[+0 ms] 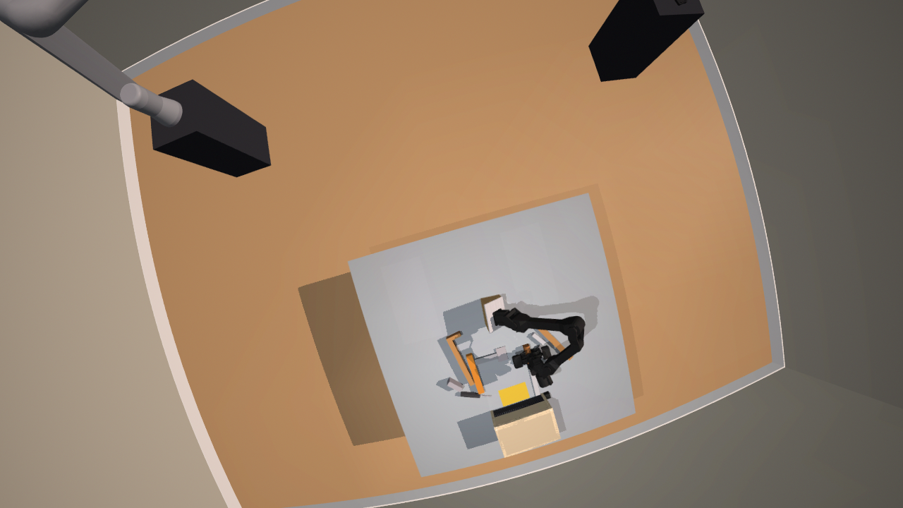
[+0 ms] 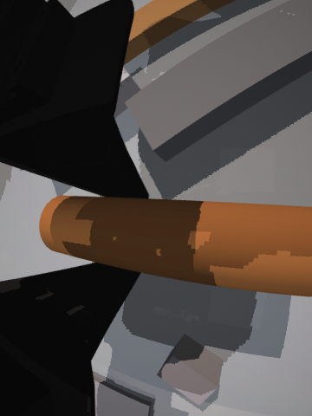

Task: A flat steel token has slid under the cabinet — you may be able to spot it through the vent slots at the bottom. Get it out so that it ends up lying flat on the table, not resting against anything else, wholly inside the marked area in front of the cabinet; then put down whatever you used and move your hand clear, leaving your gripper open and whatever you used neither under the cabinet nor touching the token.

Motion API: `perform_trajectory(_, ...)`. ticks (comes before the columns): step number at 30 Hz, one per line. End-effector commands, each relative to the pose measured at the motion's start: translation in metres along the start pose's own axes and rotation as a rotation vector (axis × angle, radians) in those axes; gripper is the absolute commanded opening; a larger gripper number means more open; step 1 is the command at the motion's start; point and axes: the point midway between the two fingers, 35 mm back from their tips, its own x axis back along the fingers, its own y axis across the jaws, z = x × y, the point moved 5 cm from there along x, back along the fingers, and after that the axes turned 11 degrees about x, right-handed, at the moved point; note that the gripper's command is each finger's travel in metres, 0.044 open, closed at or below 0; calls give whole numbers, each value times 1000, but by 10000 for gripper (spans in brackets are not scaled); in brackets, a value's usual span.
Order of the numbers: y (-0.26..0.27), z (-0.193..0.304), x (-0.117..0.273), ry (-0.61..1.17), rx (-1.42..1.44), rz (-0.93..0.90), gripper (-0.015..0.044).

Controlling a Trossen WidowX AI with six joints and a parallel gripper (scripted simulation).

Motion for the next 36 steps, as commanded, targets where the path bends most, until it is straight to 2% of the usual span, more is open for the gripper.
perform_trajectory(1,-1,-6,0,-1,7,-1,0)
perform_trajectory(36,-10,-45,1,-3,8,0,0)
